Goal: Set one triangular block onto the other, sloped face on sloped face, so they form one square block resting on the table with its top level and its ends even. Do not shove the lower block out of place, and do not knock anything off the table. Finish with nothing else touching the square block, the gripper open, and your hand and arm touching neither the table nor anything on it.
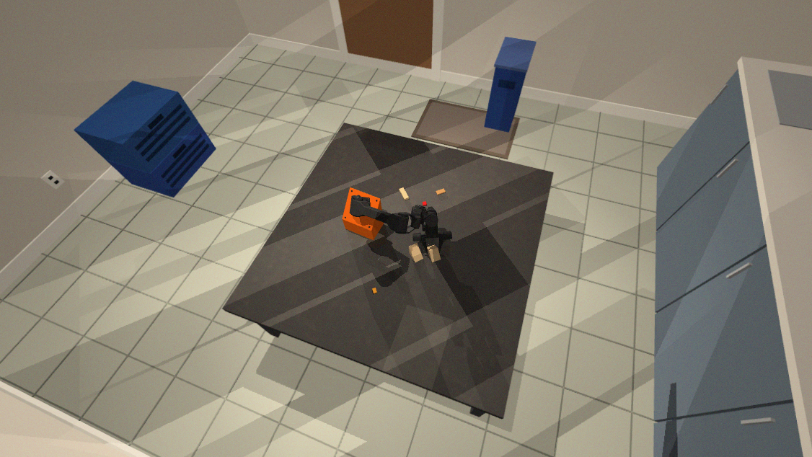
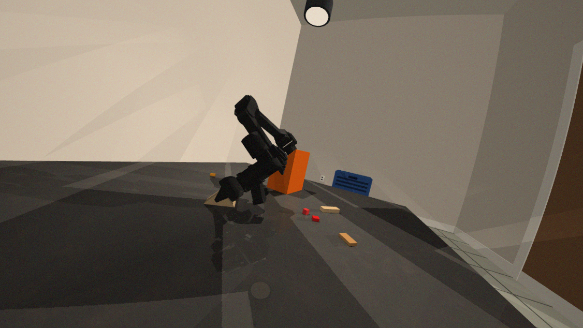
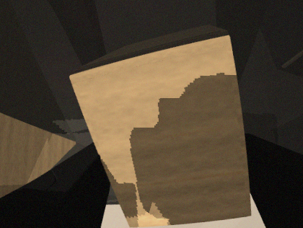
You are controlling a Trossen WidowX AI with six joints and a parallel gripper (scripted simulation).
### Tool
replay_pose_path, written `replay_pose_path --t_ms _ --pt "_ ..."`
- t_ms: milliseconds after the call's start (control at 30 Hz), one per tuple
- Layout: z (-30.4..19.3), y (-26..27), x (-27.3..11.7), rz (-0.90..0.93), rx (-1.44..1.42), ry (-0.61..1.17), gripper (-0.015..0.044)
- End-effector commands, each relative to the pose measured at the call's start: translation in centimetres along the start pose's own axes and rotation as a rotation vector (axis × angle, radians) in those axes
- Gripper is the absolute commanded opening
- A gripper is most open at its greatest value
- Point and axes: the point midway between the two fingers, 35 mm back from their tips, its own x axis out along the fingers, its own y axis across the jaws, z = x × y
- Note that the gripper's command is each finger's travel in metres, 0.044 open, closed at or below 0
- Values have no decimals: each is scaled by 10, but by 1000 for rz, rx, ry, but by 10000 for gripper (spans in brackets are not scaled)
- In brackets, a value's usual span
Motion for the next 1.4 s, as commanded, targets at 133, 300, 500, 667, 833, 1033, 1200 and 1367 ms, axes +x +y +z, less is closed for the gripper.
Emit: replay_pose_path --t_ms 133,300,500,667,833,1033,1200,1367 --pt "-6 -12 -11 -3 10 -27 0" --pt "-13 -17 -22 -1 12 -41 0" --pt "-25 -19 -36 3 12 -45 0" --pt "-38 -17 -48 5 12 -37 0" --pt "-54 -12 -61 4 11 -22 0" --pt "-70 -6 -72 -2 10 -1 0" --pt "-70 -6 -72 -2 10 -1 0" --pt "-66 -9 -69 -8 -14 -32 0"
